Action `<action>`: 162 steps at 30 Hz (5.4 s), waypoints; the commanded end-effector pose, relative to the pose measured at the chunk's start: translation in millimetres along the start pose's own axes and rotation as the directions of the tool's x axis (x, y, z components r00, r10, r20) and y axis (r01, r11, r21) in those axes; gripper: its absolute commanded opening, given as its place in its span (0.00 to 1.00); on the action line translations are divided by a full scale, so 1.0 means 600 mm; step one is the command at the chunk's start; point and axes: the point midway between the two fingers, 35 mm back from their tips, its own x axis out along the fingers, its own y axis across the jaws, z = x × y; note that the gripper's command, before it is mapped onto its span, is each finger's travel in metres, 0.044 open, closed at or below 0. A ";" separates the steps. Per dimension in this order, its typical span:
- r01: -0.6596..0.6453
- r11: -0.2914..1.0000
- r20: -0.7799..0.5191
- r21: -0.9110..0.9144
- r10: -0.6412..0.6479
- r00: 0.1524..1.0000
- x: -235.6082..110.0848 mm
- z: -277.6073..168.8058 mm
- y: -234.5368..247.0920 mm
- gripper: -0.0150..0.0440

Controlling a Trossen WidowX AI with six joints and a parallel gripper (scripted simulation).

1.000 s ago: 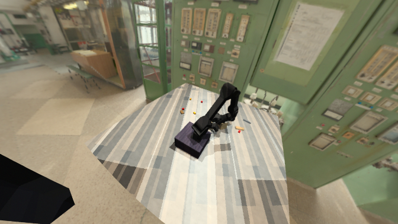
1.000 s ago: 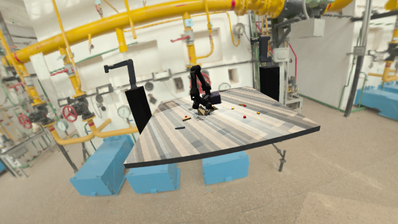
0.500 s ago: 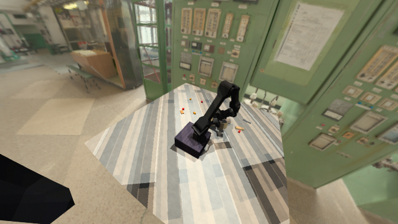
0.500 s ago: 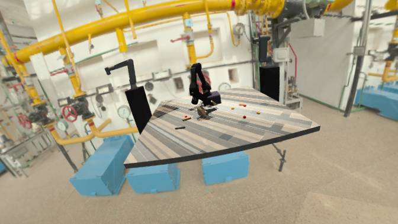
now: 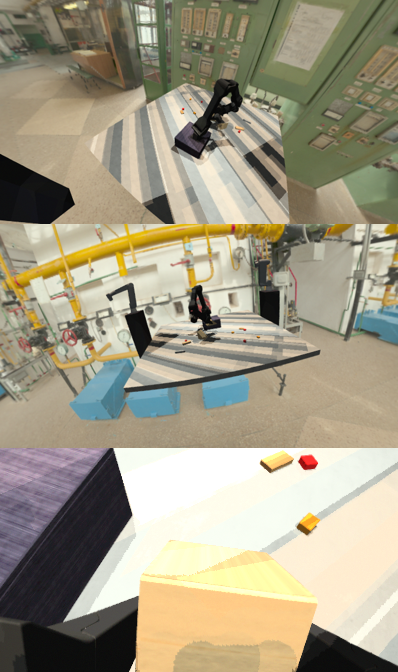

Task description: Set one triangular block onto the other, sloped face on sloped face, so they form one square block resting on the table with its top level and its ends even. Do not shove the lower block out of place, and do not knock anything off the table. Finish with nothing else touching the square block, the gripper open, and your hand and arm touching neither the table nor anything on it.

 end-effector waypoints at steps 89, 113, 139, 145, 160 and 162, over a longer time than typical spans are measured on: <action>0.575 0.594 -0.703 0.563 -0.022 0.711 -0.128 0.027 -0.135 0.25; 0.573 0.596 -0.704 0.562 -0.020 0.710 -0.079 -0.078 -0.107 0.25; 0.582 0.595 -0.710 0.553 -0.029 0.704 -0.051 -0.127 -0.096 0.25; 0.583 0.595 -0.710 0.553 -0.029 0.703 -0.052 -0.127 -0.096 0.25; 0.585 0.598 -0.714 0.548 -0.031 0.699 -0.053 -0.127 -0.096 0.25; 0.586 0.598 -0.715 0.546 -0.030 0.698 -0.053 -0.127 -0.096 0.25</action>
